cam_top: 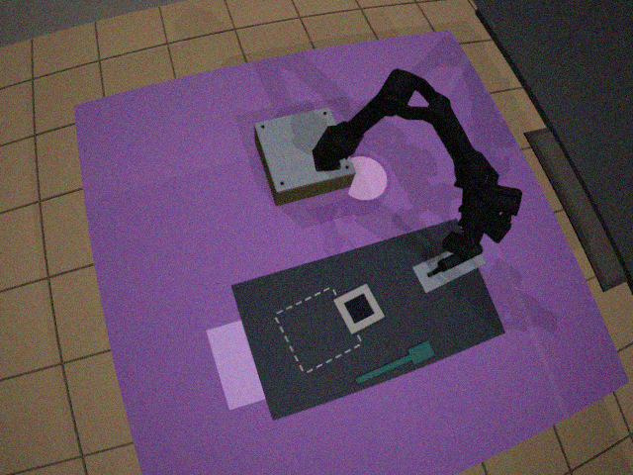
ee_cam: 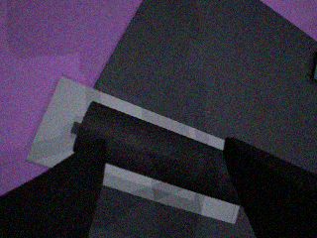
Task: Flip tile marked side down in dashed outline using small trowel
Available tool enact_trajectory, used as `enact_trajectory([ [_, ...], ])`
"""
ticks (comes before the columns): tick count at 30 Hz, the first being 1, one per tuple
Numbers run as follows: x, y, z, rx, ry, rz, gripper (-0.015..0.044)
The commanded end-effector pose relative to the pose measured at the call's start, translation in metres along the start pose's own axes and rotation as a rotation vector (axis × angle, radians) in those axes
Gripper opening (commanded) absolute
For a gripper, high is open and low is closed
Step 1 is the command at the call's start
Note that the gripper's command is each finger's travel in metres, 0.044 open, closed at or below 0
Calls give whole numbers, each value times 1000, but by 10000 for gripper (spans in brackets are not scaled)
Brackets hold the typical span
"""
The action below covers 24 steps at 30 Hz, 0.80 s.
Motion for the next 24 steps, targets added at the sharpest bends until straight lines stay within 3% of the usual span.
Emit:
enact_trajectory([
  [1,1,0,7,113,-30,9,300],
  [24,0,-10,52,843,-186,181,300],
])
Point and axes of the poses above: the point midway between the two fingers, 35 mm back from their tips, its own x axis back along the fingers, its own y axis across the jaws, z = x × y, the point moved 10 cm from there along x, back along the fingers, and after that the axes turned 12 degrees about -x, right-handed, at the moved point
